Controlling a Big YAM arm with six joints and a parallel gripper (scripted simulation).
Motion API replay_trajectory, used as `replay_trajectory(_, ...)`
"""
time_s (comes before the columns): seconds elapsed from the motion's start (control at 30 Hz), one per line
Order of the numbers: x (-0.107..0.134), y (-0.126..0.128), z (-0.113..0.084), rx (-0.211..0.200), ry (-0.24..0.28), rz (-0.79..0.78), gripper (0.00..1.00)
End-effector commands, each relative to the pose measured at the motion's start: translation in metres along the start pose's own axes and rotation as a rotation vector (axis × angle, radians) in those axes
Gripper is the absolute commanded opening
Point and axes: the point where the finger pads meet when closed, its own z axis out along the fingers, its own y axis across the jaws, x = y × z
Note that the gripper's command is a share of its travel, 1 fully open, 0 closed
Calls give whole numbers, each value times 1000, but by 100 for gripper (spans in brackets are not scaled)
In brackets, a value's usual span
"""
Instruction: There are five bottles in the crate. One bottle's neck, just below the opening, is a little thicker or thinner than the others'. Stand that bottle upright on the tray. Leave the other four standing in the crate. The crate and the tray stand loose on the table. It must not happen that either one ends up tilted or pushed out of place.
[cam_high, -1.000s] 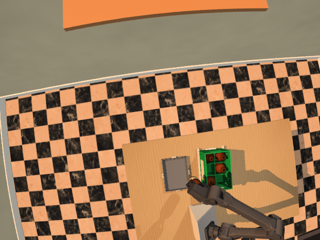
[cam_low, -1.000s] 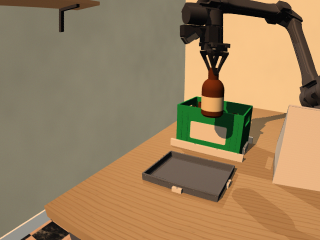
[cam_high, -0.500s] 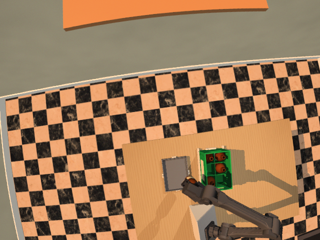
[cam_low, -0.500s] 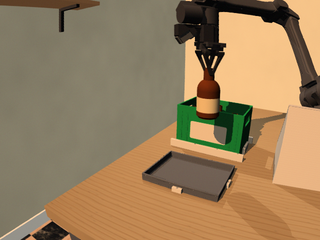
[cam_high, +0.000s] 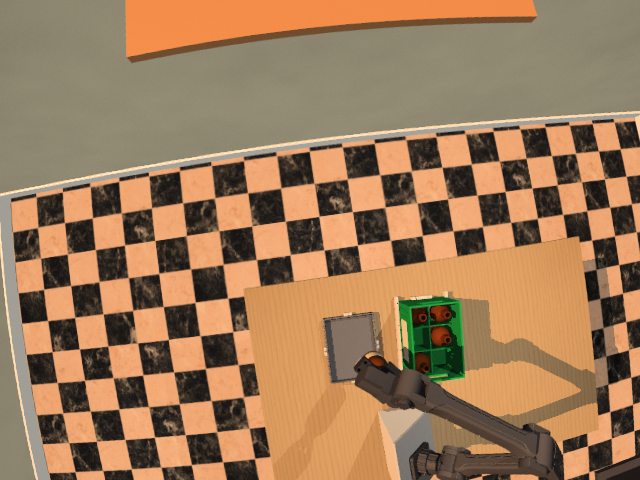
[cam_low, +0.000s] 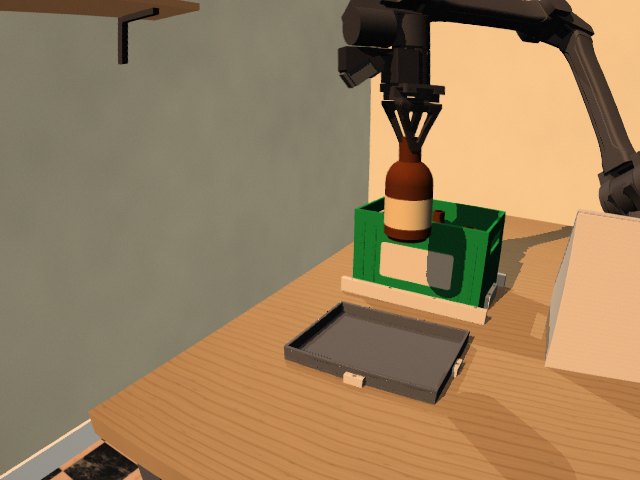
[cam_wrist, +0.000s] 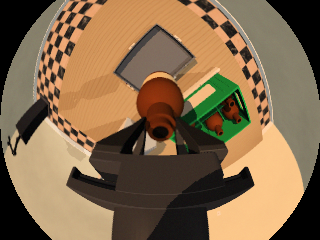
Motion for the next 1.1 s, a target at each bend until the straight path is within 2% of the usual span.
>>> replay_trajectory(0.0, -24, 9, -24, 4, -60, 18, 0)
replay_trajectory(1.07, -49, 28, -24, 5, -59, 15, 0)
